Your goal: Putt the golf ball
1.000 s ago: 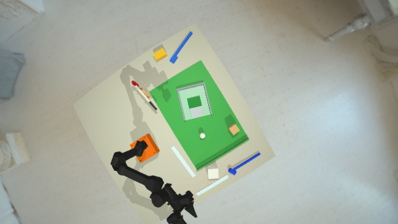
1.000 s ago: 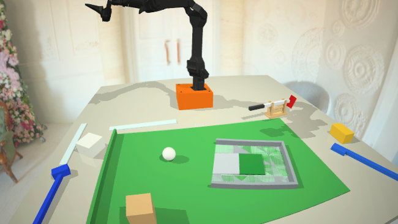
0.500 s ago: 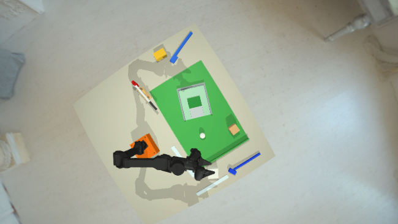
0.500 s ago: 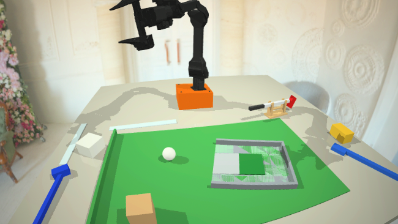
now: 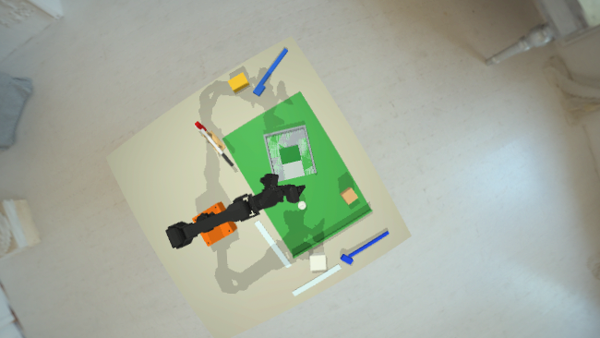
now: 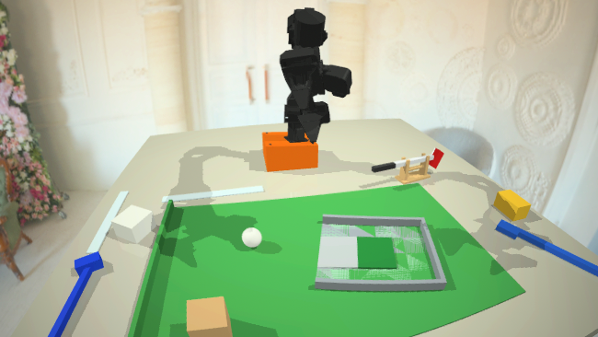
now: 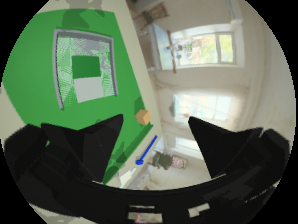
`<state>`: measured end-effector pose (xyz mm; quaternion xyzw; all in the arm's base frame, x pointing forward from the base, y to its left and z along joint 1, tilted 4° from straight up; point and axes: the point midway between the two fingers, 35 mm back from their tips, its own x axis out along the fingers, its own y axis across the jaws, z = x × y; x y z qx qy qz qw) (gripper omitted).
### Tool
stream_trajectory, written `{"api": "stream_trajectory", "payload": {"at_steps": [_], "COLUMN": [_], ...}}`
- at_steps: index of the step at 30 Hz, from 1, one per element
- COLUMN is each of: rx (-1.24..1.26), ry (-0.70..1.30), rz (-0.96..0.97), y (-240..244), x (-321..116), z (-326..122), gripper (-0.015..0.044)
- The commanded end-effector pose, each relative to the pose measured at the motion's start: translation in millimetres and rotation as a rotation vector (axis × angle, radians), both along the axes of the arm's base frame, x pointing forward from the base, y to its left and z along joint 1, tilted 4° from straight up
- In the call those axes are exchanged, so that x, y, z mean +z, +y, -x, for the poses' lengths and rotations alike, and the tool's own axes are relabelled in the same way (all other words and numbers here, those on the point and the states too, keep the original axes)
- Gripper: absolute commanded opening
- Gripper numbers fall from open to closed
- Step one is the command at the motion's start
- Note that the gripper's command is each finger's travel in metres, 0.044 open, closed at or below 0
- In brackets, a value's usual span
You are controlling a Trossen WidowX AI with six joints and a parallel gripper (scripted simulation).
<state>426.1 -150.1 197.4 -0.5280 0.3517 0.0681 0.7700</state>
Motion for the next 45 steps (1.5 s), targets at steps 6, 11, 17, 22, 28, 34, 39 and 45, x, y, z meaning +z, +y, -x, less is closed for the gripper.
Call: {"api": "stream_trajectory", "payload": {"at_steps": [6, 11, 17, 22, 28, 34, 39, 45], "rx": [0.314, 0.460, 0.629, 0.698, 0.698, 0.698, 0.698, 0.698], "ry": [0.287, 0.460, 0.715, 0.841, 0.841, 0.841, 0.841, 0.841], "rz": [-0.197, -0.279, -0.342, -0.353, -0.353, -0.353, -0.353, -0.353], "y": [142.7, 210.2, 280.4, 304.8, 307.1, 308.5, 309.4, 310.8], "x": [-72.8, -100.9, -129.8, -139.7, -139.6, -156.8, -162.9, -182.8], "z": [24.4, 62.5, 128.6, 162.8, 160.2, 160.3, 160.1, 160.5], "gripper": [0.0440, 0.0440, 0.0440, 0.0440, 0.0440, 0.0440, 0.0440, 0.0440]}}
